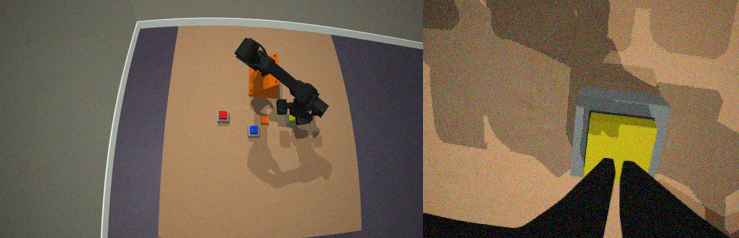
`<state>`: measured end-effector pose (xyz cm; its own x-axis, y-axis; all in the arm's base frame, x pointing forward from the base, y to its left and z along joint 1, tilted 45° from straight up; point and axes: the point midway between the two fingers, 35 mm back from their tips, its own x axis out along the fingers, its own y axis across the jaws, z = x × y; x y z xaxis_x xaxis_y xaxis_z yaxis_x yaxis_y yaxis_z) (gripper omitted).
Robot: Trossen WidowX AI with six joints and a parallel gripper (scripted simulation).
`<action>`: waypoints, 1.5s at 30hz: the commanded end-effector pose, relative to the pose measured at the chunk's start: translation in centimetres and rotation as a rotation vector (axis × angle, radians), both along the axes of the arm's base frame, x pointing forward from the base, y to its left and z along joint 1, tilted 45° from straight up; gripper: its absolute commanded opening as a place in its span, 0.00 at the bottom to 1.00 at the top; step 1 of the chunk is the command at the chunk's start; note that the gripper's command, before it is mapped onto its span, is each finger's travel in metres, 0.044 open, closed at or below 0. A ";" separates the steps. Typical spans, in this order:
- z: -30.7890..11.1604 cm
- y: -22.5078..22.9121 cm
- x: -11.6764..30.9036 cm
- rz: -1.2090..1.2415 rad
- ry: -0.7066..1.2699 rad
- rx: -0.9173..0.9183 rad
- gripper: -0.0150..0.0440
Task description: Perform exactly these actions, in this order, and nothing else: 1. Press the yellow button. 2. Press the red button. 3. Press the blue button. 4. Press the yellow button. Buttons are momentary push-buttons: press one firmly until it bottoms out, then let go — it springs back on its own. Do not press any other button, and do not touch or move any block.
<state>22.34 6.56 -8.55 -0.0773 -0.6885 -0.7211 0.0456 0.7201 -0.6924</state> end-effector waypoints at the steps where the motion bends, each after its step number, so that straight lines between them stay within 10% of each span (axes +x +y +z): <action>1: -0.5 -0.7 -0.3 0.003 0.009 -0.007 0.29; 40: 0.6 0.4 -0.2 0.003 0.009 -0.007 0.29; 45: 0.1 3.8 1.4 0.006 0.008 -0.002 0.51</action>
